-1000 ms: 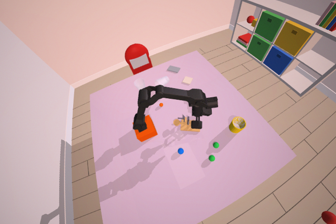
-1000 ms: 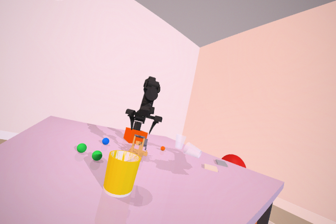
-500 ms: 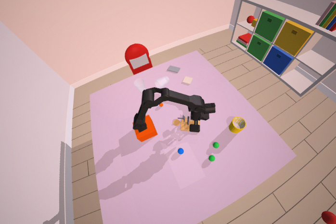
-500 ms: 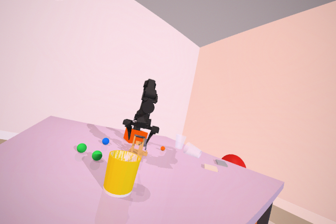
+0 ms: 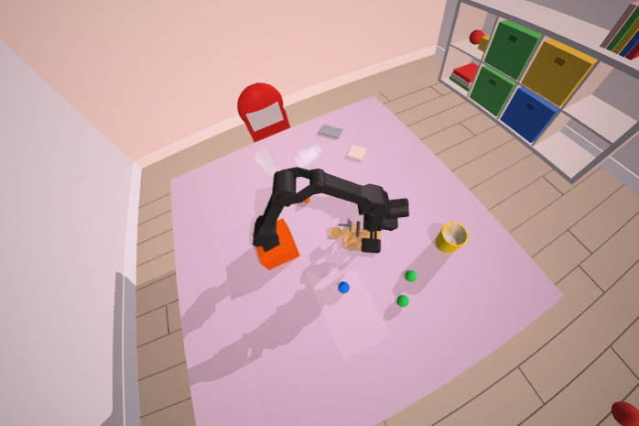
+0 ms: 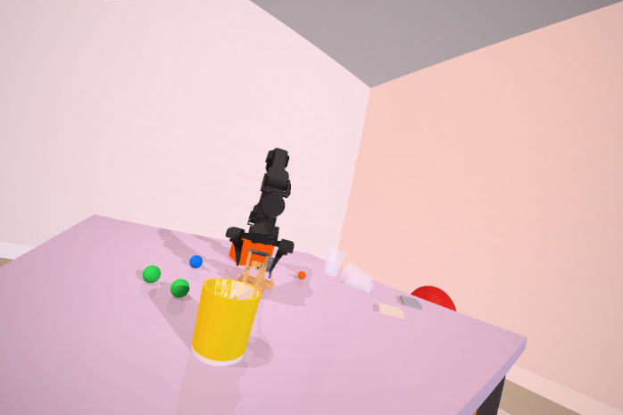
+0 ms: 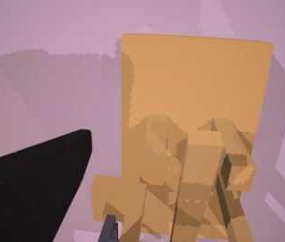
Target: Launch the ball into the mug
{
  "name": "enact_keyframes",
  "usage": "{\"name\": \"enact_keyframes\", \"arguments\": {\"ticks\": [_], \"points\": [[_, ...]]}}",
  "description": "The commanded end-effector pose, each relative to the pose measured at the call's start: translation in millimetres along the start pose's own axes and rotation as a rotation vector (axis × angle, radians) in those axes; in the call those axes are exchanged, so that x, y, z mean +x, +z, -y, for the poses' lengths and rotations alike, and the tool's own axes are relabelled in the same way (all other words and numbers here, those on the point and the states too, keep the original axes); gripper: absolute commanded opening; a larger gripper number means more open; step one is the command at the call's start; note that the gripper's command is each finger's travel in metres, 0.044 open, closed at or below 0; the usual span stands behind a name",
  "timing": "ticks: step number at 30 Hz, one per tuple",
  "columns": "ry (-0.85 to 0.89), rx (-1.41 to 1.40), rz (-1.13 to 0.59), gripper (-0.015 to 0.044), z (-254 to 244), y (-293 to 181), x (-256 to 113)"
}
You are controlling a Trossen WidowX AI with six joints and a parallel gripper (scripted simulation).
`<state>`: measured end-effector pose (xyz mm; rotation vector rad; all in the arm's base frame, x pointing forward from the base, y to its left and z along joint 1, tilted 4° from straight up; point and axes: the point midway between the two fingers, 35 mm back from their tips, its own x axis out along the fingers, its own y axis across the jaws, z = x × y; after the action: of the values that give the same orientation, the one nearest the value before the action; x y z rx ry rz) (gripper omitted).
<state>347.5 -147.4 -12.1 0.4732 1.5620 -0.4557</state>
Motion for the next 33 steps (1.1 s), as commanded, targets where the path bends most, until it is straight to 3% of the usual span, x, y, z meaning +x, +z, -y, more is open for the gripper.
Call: {"name": "enact_keyframes", "arguments": {"ticks": [1,18,29,33], "points": [[0.001,-0.002,-0.002,0.044,-0.3,-0.3,6.9],[0.001,-0.002,-0.002,0.044,-0.1,-1.6,31.8],[0.0,-0.001,-0.001,0.0151,0.1,-1.0,28.4],[0.0,-0.001,-0.001,0.0125,0.1,-1.0,28.4]]}}
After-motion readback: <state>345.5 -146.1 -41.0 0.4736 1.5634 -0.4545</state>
